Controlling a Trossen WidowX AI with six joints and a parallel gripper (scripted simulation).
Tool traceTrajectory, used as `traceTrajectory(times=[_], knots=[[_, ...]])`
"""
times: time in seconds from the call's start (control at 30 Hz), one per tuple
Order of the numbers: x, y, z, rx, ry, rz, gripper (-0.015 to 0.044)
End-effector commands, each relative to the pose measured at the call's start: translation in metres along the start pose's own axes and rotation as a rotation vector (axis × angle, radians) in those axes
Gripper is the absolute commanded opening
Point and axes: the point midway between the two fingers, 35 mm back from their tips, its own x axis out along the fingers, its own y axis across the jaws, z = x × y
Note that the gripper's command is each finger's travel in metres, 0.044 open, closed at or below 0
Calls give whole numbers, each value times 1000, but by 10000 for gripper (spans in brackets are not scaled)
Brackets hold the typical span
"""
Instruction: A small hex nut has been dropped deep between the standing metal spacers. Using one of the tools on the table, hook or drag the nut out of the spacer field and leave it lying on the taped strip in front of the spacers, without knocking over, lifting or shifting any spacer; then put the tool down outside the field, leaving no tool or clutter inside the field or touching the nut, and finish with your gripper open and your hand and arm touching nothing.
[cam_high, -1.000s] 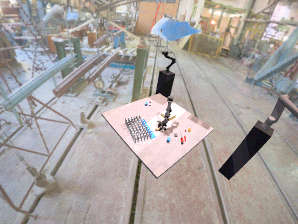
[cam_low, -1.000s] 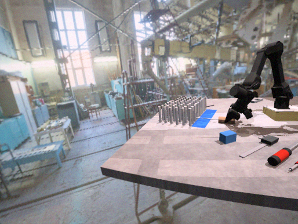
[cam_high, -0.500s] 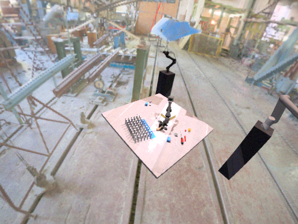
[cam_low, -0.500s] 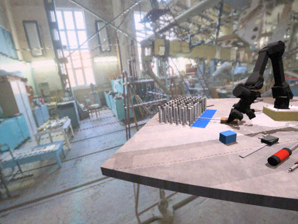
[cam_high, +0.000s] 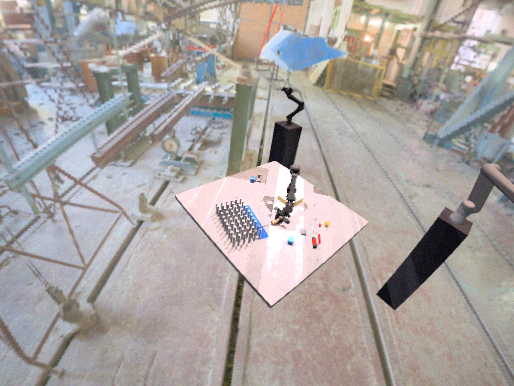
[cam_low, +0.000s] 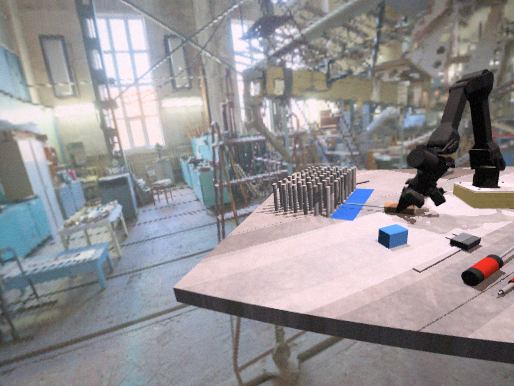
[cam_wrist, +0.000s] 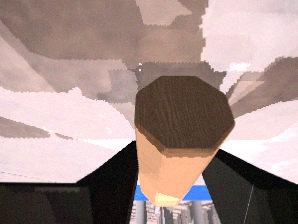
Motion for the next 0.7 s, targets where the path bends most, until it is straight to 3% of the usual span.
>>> traceTrajectory(times=[0.0,0.67], knots=[[-3,1,3,0,2,2,0],[-11,1,15,0,1,2,0]])
